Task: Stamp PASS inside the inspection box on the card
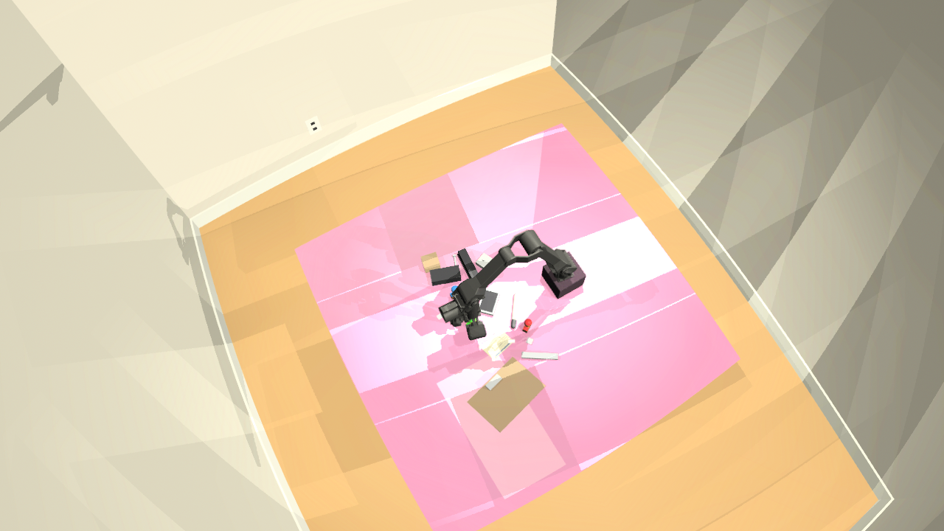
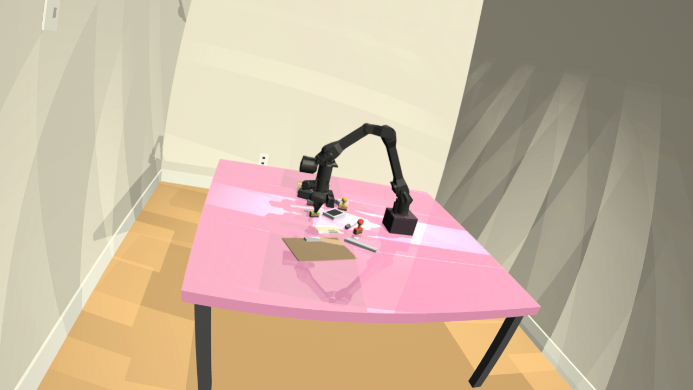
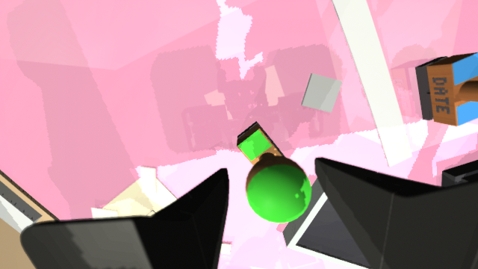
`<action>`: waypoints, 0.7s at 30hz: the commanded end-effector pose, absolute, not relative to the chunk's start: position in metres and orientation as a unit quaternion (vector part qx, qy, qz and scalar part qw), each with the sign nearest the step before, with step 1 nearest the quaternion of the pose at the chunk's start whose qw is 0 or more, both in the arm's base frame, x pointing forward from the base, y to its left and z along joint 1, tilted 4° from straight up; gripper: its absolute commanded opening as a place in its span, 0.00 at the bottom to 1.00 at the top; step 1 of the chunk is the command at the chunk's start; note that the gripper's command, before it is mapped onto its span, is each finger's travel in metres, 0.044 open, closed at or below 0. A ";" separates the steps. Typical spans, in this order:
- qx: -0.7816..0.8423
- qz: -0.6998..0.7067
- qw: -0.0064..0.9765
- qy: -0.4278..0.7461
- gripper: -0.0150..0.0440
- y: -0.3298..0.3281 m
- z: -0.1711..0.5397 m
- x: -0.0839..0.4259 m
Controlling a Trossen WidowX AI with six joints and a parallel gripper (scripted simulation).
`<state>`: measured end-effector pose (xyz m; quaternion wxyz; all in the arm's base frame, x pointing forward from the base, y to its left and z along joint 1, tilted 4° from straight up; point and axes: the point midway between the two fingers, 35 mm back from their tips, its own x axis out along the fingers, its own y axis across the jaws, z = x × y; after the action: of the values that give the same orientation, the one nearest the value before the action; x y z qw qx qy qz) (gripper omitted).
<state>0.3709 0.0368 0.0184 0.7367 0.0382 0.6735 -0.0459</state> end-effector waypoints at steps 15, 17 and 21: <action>0.039 -0.043 0.742 0.668 0.71 0.038 0.132 0.362; 0.039 -0.043 0.742 0.668 0.71 0.038 0.132 0.362; 0.039 -0.043 0.742 0.668 0.71 0.038 0.132 0.362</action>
<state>0.3628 0.0370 0.1316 0.7422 0.0382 0.6676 -0.0438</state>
